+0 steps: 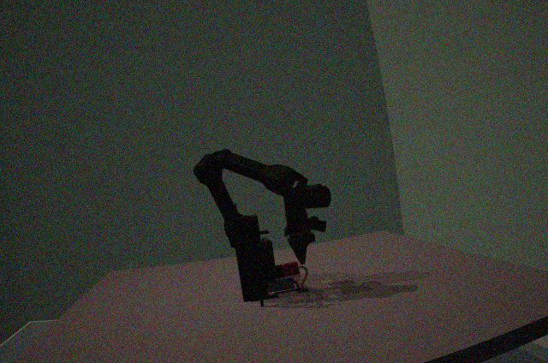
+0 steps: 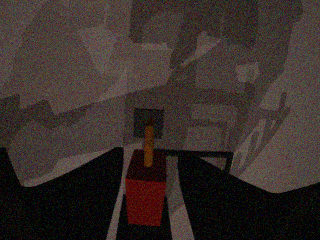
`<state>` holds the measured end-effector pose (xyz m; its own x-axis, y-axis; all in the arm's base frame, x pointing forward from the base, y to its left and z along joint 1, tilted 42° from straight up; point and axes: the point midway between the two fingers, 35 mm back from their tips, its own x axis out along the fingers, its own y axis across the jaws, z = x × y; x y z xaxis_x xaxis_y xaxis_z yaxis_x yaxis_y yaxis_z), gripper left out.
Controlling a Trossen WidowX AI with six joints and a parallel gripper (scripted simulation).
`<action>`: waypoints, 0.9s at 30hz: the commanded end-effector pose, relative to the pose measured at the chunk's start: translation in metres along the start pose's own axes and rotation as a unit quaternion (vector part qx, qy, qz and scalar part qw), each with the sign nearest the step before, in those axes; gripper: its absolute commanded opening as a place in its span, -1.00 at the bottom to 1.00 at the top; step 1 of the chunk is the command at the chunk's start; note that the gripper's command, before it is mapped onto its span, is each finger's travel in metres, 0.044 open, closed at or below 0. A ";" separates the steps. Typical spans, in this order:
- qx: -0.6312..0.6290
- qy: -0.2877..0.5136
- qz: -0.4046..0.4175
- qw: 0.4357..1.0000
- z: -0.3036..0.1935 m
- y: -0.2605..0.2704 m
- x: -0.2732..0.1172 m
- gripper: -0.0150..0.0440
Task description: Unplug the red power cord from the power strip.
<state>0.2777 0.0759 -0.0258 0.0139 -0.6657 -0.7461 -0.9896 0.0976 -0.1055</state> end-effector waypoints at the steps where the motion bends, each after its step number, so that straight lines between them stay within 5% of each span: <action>1: -0.002 0.000 -0.002 1.000 -0.001 0.000 -0.001 0.05; 27: -0.007 -0.003 -0.007 1.000 -0.022 0.002 -0.008 0.05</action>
<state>0.2743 0.0680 -0.0062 0.0317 -0.6574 -0.7529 -0.9903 0.0811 -0.1125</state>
